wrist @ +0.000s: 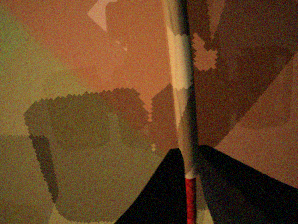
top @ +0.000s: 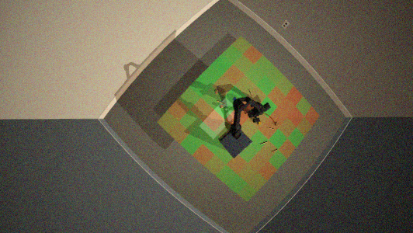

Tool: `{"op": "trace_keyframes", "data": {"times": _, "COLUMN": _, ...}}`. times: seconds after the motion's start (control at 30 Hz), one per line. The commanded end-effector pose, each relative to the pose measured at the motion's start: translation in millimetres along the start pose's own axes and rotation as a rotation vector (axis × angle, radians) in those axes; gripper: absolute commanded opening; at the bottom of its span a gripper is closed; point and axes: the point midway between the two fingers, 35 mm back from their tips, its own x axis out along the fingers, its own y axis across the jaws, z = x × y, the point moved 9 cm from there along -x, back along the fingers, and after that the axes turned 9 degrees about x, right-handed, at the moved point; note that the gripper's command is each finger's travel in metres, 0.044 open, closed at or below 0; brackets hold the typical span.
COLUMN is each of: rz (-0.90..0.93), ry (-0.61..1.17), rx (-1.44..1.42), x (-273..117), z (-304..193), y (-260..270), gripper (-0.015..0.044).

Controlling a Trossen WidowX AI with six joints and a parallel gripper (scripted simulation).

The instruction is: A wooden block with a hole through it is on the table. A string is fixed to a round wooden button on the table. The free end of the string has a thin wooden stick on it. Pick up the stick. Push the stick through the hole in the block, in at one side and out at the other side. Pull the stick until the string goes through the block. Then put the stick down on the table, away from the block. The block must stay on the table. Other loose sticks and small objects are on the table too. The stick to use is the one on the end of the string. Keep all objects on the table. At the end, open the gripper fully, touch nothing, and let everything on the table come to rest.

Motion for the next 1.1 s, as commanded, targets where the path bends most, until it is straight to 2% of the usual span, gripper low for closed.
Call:
{"op": "trace_keyframes", "data": {"times": 0.0, "rz": 0.0, "ry": 0.0, "rx": -0.001, "x": -0.2, "z": -0.1, "y": -0.2, "gripper": 0.0}}
{"op": "trace_keyframes", "data": {"times": 1.07, "rz": 0.003, "ry": 0.003, "rx": 0.0, "x": -34.9, "z": -2.0, "y": -0.6, "gripper": 0.0}}
